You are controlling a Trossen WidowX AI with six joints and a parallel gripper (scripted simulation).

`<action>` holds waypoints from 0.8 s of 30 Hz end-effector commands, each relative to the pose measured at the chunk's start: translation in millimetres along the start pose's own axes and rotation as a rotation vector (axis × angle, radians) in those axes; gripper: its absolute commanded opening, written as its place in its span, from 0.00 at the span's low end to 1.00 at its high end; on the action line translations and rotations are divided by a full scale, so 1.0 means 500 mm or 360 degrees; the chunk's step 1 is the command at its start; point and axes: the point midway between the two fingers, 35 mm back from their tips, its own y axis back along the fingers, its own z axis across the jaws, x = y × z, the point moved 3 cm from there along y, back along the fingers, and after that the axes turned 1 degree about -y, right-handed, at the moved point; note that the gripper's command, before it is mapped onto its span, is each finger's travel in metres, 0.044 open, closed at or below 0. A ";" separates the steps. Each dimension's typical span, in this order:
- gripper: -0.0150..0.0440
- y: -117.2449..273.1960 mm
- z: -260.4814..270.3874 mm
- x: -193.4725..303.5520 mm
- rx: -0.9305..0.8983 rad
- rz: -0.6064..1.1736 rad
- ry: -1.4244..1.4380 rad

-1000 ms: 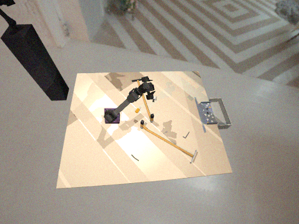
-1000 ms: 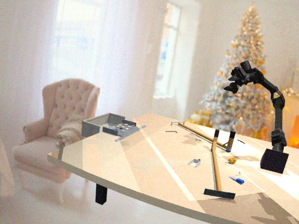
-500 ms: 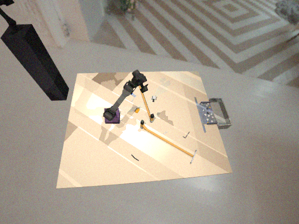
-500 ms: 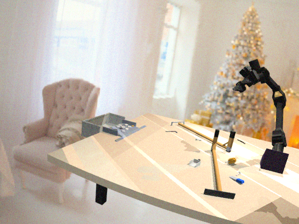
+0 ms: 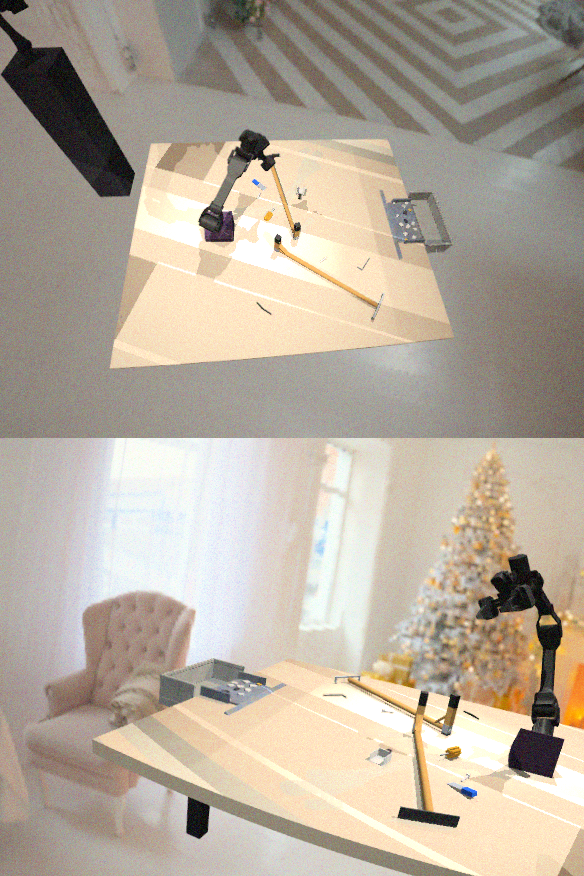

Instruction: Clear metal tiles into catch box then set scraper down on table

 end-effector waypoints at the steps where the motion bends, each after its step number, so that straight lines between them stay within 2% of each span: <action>1: 1.00 -0.005 0.032 0.024 -0.0005 0.0048 0.0100; 24: 1.00 0.035 0.212 0.178 -0.0087 0.0225 0.0718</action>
